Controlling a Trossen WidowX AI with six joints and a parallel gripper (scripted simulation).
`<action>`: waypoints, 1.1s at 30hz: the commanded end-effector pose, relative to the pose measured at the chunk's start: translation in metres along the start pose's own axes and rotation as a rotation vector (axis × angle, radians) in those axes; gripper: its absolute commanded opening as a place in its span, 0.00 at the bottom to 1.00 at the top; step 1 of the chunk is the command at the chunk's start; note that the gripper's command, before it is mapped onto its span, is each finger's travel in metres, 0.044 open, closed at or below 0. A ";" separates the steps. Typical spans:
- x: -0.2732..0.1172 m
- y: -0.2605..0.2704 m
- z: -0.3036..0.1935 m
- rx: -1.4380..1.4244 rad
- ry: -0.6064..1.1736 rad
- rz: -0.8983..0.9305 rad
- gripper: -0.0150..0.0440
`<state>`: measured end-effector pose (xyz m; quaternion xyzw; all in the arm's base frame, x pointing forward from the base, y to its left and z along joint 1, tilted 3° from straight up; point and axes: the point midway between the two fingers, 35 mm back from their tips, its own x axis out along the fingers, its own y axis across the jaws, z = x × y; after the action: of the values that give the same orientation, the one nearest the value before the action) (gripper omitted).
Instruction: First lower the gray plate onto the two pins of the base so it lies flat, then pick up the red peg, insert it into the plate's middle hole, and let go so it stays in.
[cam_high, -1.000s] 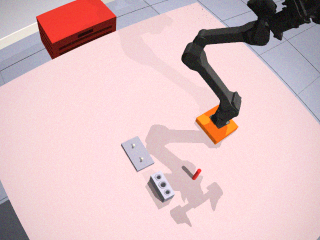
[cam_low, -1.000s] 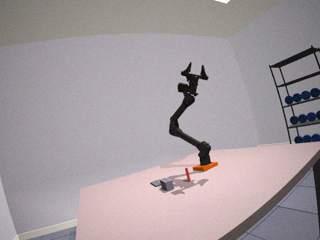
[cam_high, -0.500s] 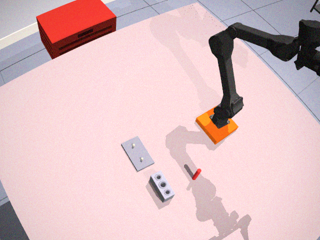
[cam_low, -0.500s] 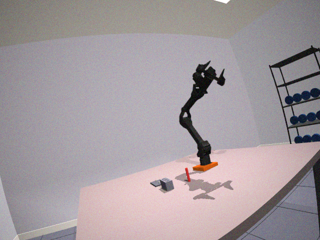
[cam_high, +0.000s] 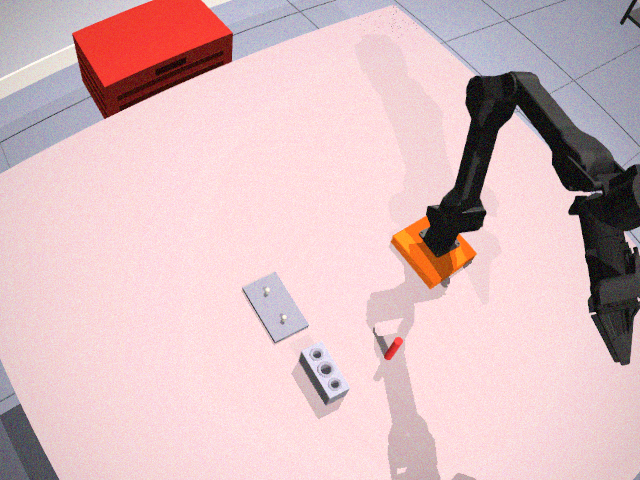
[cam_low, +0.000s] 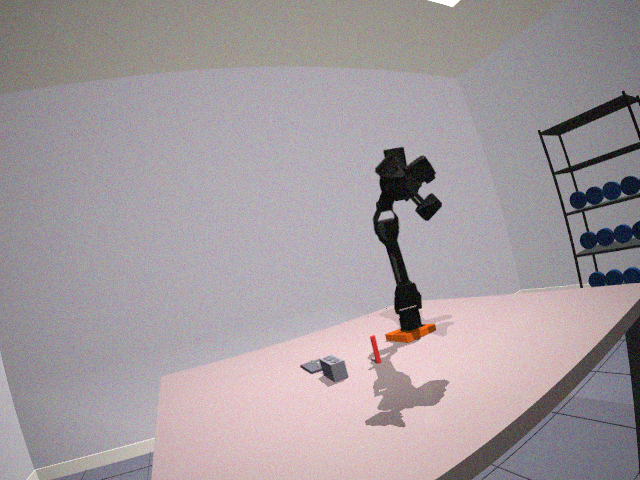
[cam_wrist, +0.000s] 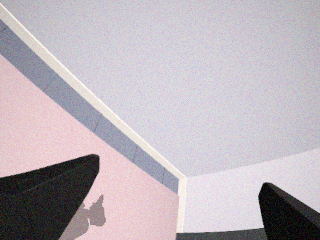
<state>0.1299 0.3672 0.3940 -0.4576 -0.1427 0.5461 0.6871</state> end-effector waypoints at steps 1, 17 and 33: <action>0.016 0.000 -0.045 0.005 0.135 0.059 1.00; 0.010 0.024 -0.284 0.233 0.787 0.445 1.00; -0.058 0.060 -0.395 0.514 1.022 0.810 1.00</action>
<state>0.3438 0.1238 0.1465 -0.4943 0.5213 0.4881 0.4957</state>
